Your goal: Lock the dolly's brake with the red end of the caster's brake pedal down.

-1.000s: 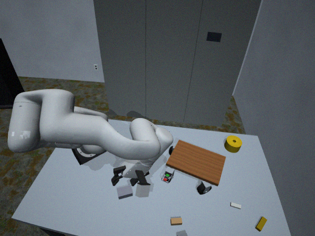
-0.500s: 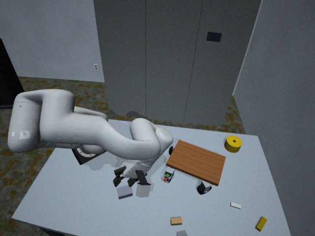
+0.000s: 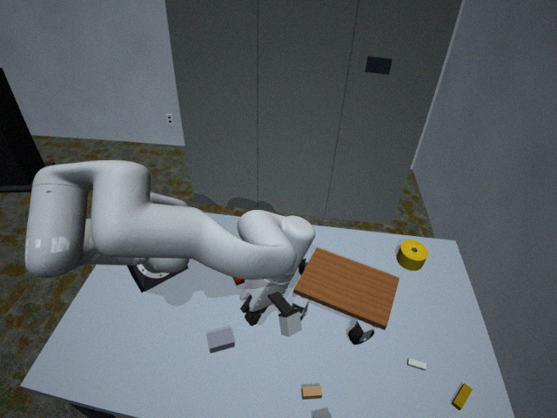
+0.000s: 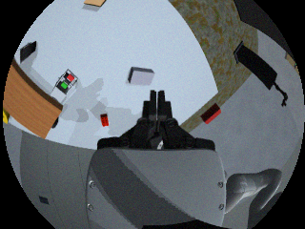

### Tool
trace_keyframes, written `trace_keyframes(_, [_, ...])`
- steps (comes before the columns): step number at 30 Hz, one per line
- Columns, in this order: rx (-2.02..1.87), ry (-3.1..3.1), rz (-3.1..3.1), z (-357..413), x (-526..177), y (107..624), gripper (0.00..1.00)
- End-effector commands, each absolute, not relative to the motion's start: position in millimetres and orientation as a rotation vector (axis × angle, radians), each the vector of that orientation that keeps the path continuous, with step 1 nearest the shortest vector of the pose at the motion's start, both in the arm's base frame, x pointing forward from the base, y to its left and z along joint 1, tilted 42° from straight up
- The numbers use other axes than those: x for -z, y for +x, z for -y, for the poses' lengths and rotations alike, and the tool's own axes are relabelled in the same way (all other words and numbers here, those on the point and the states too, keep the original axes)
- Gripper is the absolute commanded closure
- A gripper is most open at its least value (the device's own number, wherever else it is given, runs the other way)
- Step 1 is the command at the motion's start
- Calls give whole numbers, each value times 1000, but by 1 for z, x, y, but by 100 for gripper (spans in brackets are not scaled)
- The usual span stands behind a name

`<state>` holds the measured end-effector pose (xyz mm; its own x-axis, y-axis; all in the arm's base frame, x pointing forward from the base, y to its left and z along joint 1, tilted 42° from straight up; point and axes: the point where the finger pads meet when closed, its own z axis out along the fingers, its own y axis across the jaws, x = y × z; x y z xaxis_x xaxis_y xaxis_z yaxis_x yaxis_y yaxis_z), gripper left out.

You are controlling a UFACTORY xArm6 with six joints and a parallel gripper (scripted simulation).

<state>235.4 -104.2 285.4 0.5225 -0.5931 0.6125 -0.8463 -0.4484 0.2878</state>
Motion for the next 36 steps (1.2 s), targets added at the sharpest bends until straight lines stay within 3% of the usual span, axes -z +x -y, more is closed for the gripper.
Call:
trace_keyframes(1, [-667, 2331, 965, 83, -275, 287, 100])
trace_keyframes(17, [-804, 2541, 549, 23, -255, 354, 100])
trace_keyframes(36, [-807, 2555, 495, 18, -254, 358, 100])
